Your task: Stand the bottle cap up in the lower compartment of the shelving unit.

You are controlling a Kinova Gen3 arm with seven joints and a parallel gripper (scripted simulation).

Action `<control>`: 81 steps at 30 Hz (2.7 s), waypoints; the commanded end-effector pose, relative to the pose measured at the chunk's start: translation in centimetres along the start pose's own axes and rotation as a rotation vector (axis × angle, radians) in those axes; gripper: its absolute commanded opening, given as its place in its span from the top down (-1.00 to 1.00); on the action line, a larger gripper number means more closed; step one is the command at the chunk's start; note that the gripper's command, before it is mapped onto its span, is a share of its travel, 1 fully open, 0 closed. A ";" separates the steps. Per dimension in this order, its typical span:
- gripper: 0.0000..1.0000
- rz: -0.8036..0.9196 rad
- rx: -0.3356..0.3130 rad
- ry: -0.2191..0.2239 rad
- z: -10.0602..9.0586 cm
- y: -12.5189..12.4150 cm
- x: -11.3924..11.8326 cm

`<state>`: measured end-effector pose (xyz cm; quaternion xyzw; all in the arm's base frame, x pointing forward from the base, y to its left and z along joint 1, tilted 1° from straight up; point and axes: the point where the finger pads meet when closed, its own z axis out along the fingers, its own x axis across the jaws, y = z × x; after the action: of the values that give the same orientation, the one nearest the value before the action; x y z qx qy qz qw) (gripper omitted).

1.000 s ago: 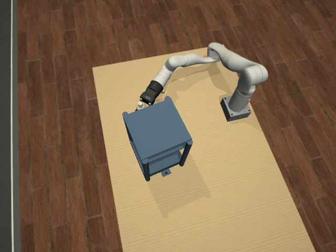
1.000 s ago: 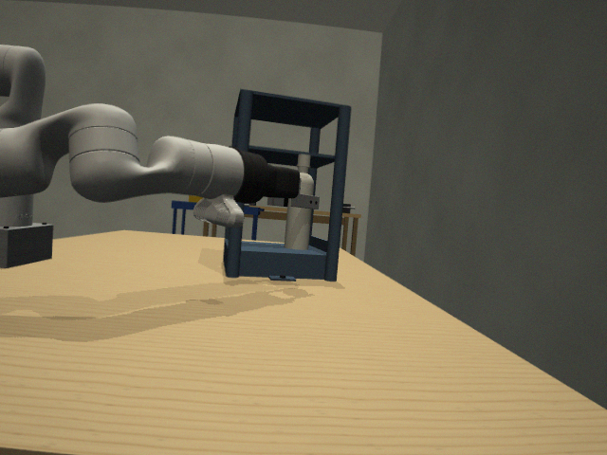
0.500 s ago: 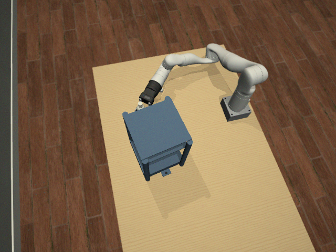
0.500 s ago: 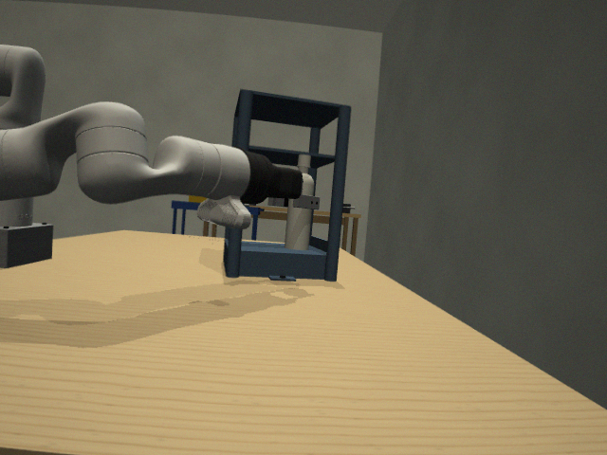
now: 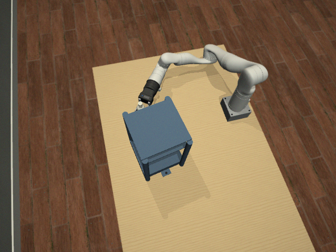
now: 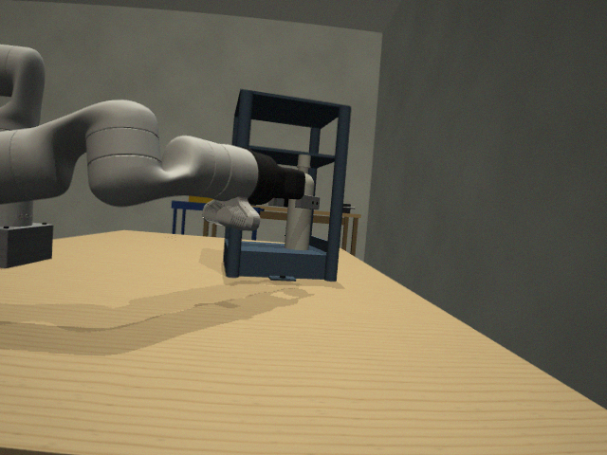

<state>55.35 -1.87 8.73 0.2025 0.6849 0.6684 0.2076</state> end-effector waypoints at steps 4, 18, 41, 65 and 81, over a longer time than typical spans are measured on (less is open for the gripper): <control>1.00 -0.006 -0.001 0.058 0.3 0.1 0.0; 1.00 -0.007 -0.003 0.098 -0.1 0.2 -0.2; 1.00 -0.008 -0.003 0.261 0.2 0.2 0.0; 1.00 -0.009 -0.003 0.365 0.3 0.2 -0.1; 1.00 -0.010 -0.005 0.446 0.0 0.3 -0.2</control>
<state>55.35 -1.93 8.60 0.0531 0.7135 0.6966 0.0533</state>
